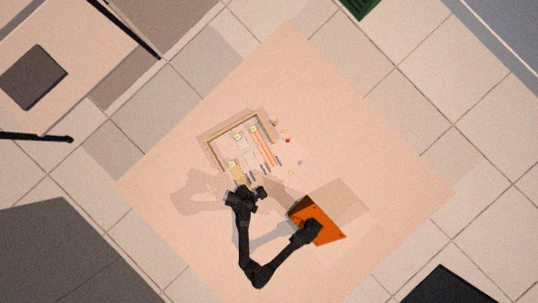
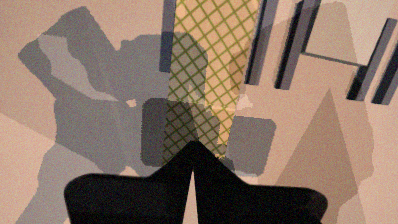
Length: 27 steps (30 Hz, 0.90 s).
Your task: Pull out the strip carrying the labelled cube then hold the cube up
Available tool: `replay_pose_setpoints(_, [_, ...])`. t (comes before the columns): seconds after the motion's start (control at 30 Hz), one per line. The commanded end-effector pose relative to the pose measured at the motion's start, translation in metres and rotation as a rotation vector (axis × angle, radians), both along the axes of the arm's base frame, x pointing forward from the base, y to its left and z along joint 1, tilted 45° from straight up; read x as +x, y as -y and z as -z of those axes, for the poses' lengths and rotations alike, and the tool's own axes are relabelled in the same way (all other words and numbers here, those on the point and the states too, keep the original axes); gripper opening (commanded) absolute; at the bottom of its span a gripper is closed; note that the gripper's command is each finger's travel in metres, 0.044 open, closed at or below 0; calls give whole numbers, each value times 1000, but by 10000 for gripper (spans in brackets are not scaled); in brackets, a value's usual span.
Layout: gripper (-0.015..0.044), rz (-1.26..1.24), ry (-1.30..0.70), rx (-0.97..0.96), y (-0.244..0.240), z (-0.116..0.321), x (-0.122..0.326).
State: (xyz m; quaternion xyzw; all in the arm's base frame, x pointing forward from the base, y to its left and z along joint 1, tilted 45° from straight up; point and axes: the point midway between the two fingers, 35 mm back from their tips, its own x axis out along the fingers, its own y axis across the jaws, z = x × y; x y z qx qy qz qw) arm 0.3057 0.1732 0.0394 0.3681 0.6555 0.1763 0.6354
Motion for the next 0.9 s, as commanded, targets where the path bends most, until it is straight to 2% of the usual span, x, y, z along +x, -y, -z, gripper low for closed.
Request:
replay_pose_setpoints(0.0, [0,-21,-20,2,-8,3,-14])
replay_pose_setpoints(0.87, [0,-21,-22,3,-16,-3,-49])
